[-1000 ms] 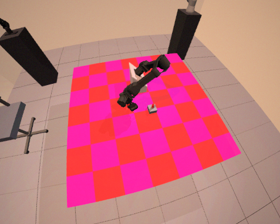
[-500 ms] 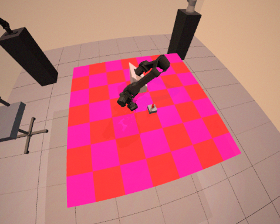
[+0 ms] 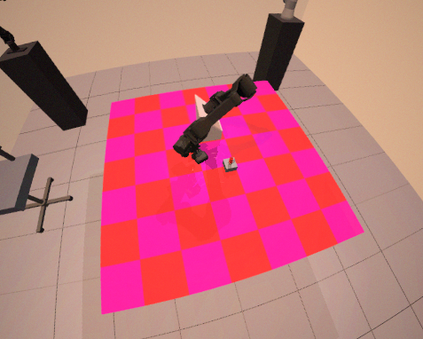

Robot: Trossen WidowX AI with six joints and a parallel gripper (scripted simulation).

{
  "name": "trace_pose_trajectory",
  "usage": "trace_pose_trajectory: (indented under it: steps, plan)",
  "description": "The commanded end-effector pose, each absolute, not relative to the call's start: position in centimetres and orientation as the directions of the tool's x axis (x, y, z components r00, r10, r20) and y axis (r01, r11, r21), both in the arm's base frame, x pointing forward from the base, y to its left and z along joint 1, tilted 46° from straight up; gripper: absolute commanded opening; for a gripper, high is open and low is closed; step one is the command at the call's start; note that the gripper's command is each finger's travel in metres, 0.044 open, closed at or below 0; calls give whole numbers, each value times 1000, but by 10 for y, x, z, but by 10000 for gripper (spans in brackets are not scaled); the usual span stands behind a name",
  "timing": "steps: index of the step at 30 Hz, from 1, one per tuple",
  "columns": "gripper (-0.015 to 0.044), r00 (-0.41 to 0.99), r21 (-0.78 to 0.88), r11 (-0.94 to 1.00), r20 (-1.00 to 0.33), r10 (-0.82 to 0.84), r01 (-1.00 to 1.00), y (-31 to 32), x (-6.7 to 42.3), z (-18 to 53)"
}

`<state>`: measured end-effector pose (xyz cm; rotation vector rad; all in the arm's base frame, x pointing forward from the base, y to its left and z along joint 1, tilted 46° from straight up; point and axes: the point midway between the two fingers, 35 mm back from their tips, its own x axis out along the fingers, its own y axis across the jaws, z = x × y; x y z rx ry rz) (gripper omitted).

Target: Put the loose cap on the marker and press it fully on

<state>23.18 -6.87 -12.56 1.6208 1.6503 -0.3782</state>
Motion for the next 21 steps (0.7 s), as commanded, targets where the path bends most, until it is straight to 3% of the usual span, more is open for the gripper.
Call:
trace_pose_trajectory:
  steps: [1,21]
  plan:
    - [0,118,310,150,-699,706,939,-79,232,-116]
    - [0,119,306,149,-707,697,940,-67,267,-62]
